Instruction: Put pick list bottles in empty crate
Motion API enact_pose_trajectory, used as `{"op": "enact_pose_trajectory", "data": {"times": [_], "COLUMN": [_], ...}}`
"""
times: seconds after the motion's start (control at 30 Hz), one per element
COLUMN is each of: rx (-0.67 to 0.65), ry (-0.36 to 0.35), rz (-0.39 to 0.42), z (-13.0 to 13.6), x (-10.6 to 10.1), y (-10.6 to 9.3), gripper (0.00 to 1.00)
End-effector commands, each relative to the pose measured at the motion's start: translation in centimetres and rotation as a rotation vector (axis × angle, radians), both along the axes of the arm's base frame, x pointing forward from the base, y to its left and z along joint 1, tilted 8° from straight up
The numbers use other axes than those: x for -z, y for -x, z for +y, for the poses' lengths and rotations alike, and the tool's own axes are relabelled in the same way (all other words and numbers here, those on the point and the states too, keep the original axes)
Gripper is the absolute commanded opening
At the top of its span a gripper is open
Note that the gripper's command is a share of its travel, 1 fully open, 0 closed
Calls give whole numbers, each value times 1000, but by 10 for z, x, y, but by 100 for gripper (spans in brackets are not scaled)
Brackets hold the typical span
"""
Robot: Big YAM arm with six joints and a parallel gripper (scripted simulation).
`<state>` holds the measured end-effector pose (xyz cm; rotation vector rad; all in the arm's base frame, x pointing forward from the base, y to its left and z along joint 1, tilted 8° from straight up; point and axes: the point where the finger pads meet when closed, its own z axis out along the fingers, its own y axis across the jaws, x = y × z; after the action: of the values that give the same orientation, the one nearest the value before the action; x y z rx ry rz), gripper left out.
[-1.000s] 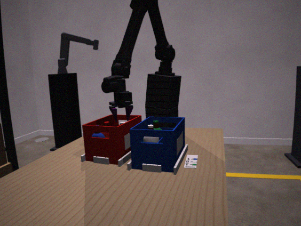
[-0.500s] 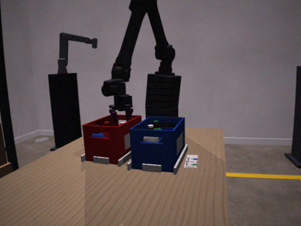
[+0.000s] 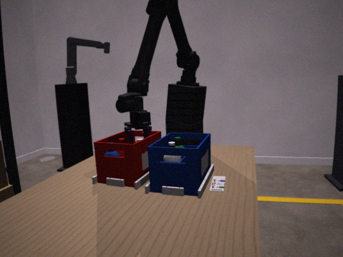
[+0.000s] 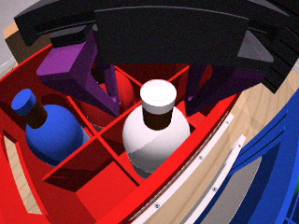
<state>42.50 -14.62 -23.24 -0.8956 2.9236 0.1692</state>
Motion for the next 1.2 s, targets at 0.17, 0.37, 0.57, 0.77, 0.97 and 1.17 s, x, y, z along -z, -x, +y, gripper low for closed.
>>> {"op": "enact_pose_trajectory", "data": {"times": [0.17,0.37,0.57,0.77,0.97,1.17], "rx": [0,1,-1,-1,-1,-1], "ry": [12,13,17,17,17,16], "rz": [-42,-43,-49,-50,-50,-49], "z": [0,0,-3,-2,-2,-1], "x": [-8,-9,-13,-14,-15,-15], "y": [-18,-19,-21,-22,-22,-22], "gripper": [61,0,0,0,0,0]}}
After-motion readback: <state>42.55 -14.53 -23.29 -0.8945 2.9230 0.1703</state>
